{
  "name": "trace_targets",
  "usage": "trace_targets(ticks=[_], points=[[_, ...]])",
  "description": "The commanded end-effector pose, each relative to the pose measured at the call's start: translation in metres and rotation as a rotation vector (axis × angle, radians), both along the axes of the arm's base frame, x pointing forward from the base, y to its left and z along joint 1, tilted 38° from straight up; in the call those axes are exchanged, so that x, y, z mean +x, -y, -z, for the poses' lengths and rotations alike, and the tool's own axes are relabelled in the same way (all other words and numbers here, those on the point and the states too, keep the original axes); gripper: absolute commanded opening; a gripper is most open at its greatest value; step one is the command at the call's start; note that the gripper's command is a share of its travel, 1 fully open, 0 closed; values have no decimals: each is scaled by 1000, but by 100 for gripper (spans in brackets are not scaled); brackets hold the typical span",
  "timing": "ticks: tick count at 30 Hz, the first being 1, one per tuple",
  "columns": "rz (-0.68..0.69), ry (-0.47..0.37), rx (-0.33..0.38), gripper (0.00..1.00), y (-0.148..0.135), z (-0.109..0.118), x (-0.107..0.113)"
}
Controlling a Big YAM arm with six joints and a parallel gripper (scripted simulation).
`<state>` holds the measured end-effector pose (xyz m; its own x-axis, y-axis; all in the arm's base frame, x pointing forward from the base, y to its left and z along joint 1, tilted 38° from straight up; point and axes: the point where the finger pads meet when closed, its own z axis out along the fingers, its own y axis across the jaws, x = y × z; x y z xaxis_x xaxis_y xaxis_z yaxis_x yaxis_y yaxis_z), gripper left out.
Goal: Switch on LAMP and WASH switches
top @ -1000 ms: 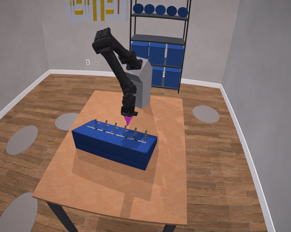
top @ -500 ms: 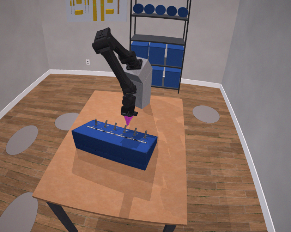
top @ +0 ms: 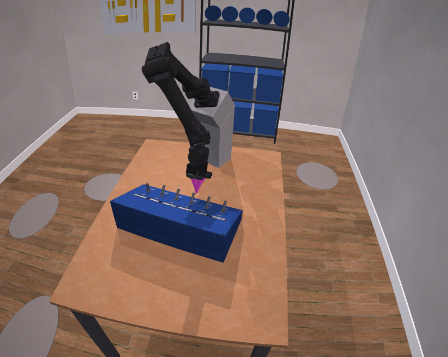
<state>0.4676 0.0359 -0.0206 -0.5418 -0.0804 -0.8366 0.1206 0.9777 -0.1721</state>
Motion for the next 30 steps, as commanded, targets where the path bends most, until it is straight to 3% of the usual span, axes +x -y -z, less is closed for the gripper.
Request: trace_targets(ticks=[1, 30], points=[[0, 7, -8, 0, 4, -6, 5], [0, 13, -6, 0, 4, -4, 1]])
